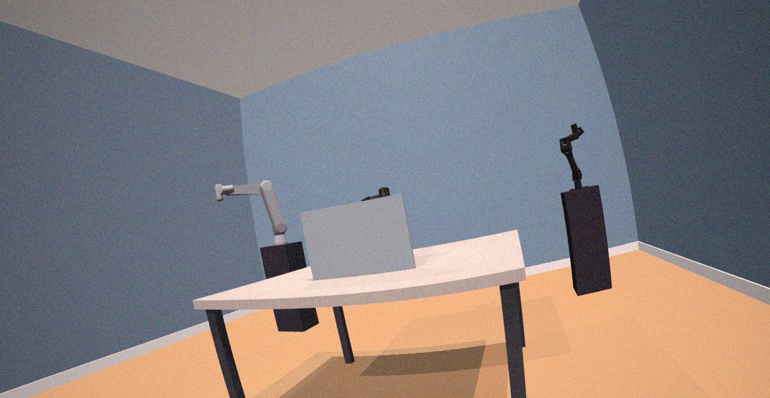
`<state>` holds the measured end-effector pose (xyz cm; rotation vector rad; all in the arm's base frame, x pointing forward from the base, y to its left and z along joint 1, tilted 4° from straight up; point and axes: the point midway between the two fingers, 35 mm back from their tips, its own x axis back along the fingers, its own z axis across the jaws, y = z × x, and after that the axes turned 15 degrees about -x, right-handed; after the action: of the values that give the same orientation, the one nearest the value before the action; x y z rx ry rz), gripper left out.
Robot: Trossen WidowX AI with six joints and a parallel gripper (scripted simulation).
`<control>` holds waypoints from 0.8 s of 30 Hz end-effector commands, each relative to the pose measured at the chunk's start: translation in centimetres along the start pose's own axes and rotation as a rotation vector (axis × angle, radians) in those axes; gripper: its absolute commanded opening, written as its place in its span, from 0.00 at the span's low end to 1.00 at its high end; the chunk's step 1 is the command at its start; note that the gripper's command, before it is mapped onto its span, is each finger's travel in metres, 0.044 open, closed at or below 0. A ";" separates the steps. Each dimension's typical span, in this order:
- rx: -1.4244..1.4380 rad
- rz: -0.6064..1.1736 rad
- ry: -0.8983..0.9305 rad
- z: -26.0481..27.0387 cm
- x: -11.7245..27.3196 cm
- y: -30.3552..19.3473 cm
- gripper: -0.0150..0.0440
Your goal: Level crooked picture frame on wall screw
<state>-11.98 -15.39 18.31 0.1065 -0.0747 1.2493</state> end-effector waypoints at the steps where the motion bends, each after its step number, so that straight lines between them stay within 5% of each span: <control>1: 0.000 0.002 0.000 0.0 0.0 0.0 0.89; 6: 0.009 0.085 -0.007 0.6 -0.9 -1.5 0.69; 24: -0.038 0.598 -0.049 2.2 -2.5 -13.4 0.69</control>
<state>-2.06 -21.74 19.30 0.1037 -0.1559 1.7631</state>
